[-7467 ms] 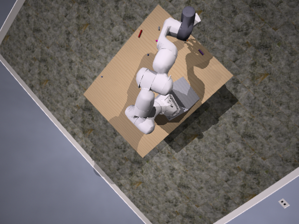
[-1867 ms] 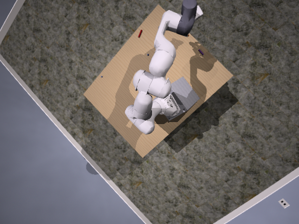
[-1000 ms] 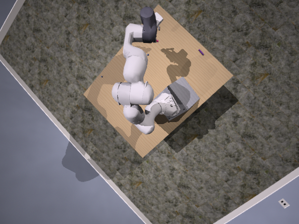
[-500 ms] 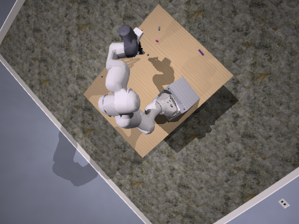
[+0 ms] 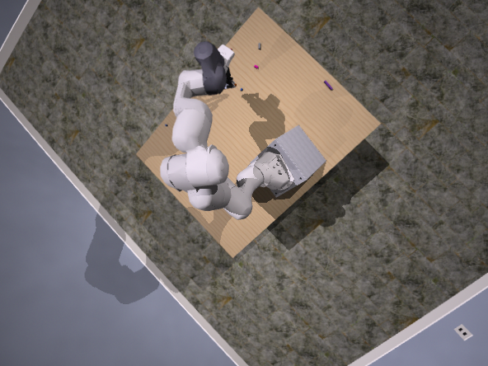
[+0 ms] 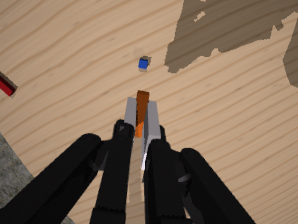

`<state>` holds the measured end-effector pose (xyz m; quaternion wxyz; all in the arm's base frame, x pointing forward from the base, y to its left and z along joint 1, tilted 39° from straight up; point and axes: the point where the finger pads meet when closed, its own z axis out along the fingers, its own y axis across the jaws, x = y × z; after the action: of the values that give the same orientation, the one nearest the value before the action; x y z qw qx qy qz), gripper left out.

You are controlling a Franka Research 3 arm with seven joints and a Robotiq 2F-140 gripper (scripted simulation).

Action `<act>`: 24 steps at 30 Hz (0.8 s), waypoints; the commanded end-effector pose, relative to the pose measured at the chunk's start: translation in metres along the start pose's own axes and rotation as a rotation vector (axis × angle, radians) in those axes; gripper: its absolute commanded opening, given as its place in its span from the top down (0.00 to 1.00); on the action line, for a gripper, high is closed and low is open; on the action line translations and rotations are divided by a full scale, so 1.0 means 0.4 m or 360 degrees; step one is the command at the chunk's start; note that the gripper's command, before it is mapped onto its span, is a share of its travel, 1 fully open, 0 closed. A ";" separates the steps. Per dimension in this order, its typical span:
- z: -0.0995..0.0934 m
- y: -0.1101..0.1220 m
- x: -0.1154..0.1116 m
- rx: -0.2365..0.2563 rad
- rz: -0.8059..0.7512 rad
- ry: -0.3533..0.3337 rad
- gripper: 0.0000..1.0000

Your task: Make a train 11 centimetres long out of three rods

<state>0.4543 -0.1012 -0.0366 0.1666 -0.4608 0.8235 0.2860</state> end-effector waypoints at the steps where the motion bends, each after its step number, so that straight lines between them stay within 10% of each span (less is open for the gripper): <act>1: 0.011 -0.002 0.001 0.0006 0.0012 -0.0001 0.88; 24: 0.190 -0.003 0.001 0.0006 0.0012 -0.0001 0.88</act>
<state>0.4505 -0.0522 -0.0905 0.1642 -0.4610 0.8208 0.2947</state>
